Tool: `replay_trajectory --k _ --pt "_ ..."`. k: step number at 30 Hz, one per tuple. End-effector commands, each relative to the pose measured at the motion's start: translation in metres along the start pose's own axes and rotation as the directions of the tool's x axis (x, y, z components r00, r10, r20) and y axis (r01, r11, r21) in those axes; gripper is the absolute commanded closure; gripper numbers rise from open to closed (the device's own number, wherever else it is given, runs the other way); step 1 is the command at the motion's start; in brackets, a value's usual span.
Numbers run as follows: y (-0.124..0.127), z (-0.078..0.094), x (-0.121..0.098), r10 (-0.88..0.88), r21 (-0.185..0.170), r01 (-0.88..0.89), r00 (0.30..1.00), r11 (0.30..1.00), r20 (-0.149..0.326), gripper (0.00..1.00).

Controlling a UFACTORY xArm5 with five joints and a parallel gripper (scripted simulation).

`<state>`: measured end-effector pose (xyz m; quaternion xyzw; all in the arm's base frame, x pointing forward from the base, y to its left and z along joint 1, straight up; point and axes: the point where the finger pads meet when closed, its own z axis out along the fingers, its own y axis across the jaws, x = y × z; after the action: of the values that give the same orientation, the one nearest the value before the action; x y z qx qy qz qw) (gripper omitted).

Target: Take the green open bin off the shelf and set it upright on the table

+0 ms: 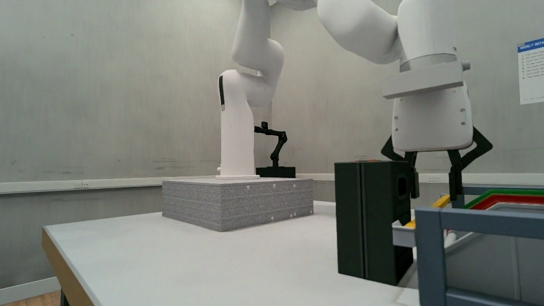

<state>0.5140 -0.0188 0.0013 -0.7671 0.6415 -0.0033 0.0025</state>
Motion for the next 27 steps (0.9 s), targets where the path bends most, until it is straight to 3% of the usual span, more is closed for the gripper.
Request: replay_trajectory --k 1,27 --pt "-0.002 0.001 0.000 0.000 0.005 0.000 1.000 1.000 0.001 0.52" --pt "-0.002 0.014 0.000 0.000 0.005 0.000 1.000 1.000 0.001 0.52"
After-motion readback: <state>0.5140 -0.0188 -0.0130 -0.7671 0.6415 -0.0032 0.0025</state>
